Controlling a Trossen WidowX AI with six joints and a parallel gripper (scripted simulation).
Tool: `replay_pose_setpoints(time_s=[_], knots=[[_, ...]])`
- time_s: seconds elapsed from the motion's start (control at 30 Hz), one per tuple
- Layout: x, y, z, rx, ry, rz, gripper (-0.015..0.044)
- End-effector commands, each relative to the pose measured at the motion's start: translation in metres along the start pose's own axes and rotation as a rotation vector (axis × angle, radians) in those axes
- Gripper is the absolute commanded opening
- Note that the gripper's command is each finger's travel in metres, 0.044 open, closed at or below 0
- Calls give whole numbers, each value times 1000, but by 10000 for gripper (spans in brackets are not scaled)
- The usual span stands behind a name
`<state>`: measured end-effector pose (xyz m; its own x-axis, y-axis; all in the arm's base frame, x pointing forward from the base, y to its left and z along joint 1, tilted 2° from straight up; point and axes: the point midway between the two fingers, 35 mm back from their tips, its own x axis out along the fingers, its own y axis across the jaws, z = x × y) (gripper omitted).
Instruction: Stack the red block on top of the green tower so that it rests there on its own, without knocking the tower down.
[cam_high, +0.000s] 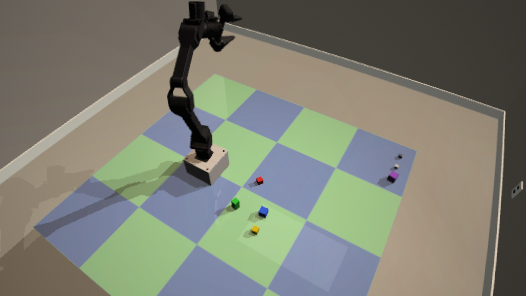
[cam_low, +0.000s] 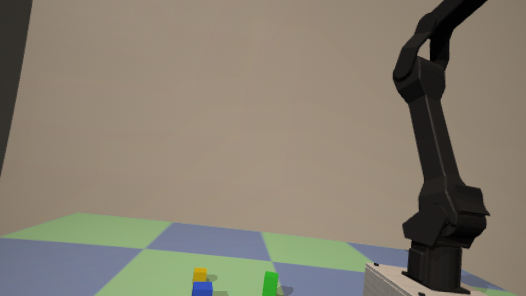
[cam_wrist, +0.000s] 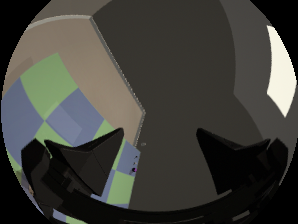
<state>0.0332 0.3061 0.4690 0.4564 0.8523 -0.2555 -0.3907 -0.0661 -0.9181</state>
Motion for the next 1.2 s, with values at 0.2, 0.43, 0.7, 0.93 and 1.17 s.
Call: replay_pose_setpoints(time_s=[0.2,0.43,0.7,0.93,1.17], knots=[[66,33,-59,211,232,75,440],[93,47,-109,354,384,87,440],[121,79,-178,606,579,108,440],[131,115,-246,869,771,100,440],[125,156,-312,1156,973,59,440]])
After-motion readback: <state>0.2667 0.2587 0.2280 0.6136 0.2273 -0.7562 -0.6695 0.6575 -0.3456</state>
